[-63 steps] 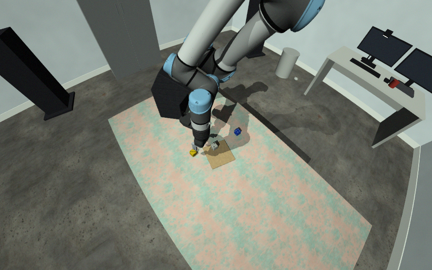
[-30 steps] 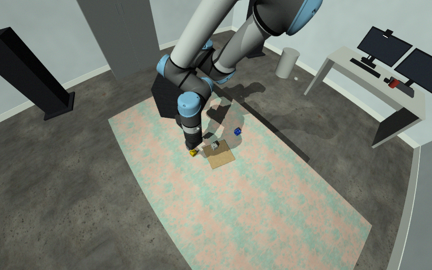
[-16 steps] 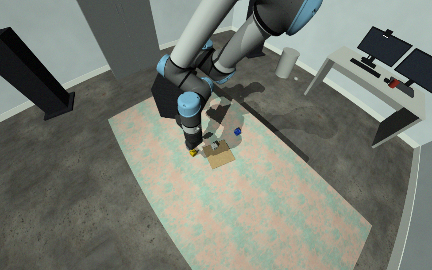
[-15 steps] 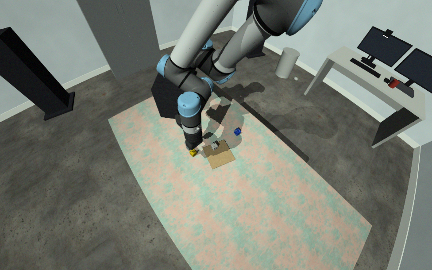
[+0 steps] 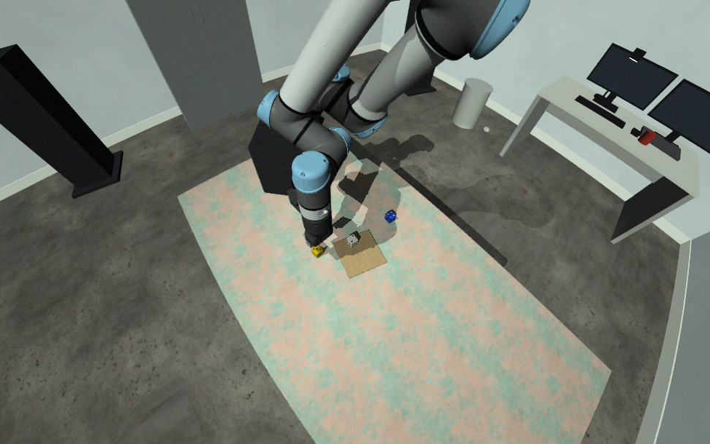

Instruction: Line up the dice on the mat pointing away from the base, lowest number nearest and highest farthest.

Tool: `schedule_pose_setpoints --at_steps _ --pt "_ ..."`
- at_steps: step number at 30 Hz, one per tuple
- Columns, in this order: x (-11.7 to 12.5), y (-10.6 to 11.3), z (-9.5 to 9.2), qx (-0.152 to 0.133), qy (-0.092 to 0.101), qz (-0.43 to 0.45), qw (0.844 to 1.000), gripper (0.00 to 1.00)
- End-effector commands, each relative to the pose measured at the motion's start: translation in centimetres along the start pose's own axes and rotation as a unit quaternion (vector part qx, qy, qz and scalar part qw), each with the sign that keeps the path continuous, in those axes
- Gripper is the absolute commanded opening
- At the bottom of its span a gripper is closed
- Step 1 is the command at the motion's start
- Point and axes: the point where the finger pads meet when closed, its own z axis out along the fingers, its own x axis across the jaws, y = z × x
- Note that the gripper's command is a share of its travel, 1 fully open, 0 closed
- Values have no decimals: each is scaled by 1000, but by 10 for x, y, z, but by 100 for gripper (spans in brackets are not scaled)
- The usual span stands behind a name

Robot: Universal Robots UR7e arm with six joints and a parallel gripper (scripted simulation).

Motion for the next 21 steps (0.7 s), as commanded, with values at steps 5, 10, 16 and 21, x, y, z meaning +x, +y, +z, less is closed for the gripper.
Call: schedule_pose_setpoints --at_steps 5,10,16,21 --pt "0 0 4 0 0 0 1000 87" --pt "0 0 9 0 0 0 1000 87" --pt "0 0 18 0 0 0 1000 87" --pt "0 0 24 0 0 0 1000 87"
